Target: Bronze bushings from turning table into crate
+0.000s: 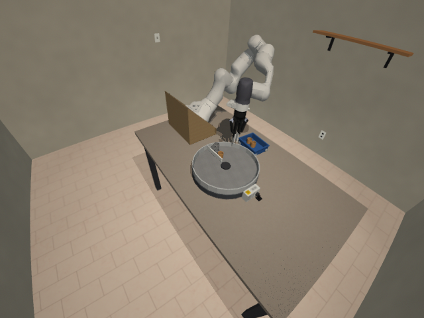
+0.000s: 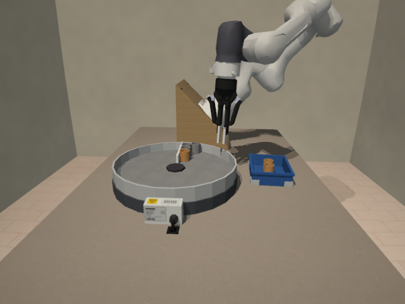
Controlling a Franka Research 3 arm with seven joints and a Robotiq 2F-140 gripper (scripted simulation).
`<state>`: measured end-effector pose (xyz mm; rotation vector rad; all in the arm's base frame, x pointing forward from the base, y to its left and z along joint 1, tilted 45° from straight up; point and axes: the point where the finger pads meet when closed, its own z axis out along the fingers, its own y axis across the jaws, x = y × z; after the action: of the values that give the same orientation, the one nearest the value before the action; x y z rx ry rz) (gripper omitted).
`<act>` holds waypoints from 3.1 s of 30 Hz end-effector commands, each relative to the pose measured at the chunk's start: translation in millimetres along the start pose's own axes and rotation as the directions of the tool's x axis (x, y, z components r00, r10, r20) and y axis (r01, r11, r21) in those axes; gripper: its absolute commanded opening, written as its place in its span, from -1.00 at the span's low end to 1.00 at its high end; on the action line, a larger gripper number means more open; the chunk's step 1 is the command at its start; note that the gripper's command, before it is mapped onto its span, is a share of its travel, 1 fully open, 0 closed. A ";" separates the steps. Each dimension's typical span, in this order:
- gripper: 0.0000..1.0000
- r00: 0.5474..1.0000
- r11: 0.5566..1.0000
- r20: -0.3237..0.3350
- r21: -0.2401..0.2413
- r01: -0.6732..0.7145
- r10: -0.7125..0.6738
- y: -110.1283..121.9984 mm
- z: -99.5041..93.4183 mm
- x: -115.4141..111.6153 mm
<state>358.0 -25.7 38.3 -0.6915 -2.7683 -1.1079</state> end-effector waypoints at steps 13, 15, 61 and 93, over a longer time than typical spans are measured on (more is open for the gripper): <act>-0.81 0.988 0.987 -0.002 -0.041 0.156 -0.156 -109.8 5.9 -62.3; -0.81 0.988 0.987 -0.003 -0.041 0.156 -0.157 -110.5 5.9 -62.6; -0.81 0.988 0.987 -0.003 -0.041 0.156 -0.157 -109.9 5.9 -64.0; -0.81 0.988 0.987 -0.003 -0.041 0.156 -0.157 -109.9 5.9 -64.0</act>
<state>367.5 -116.6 -51.1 -0.4891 -2.8446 -1.1906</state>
